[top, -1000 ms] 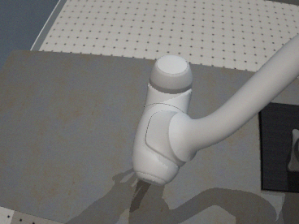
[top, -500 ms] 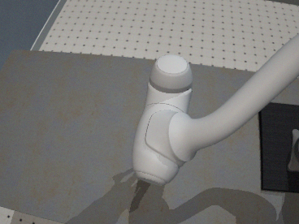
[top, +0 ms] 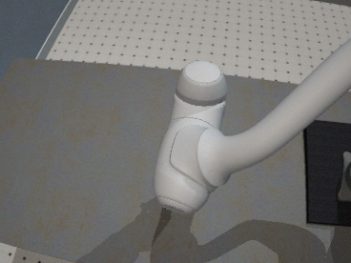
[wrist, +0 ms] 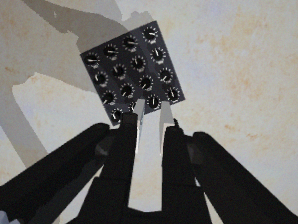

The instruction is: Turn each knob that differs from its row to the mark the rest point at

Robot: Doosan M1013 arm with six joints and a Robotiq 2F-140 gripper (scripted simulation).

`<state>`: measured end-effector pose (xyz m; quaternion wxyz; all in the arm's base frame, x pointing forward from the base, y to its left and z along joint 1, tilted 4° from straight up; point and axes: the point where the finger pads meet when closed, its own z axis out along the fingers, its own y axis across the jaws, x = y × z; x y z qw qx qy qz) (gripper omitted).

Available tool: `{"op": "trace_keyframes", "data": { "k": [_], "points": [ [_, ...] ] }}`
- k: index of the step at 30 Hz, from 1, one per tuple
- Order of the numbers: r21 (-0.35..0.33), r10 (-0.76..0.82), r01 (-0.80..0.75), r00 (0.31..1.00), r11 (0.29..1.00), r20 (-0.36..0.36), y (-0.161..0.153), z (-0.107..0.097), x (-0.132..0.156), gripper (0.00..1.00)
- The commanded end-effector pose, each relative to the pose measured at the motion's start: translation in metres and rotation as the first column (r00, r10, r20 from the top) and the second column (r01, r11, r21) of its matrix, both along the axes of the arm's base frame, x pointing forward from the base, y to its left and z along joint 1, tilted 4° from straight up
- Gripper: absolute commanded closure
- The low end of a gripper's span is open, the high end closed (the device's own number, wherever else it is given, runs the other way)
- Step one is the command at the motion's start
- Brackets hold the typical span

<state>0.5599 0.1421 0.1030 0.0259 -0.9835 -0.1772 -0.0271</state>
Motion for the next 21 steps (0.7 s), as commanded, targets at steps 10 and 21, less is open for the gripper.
{"op": "trace_keyframes", "data": {
  "k": [10,21],
  "points": [
    [0.003,-0.431,0.431,0.902,0.902,-0.025,-0.0002,0.0049,-0.0002,0.88],
    [0.005,-0.708,0.709,0.705,0.705,-0.047,-0.0004,0.0086,-0.0004,0.88]
  ]
}}
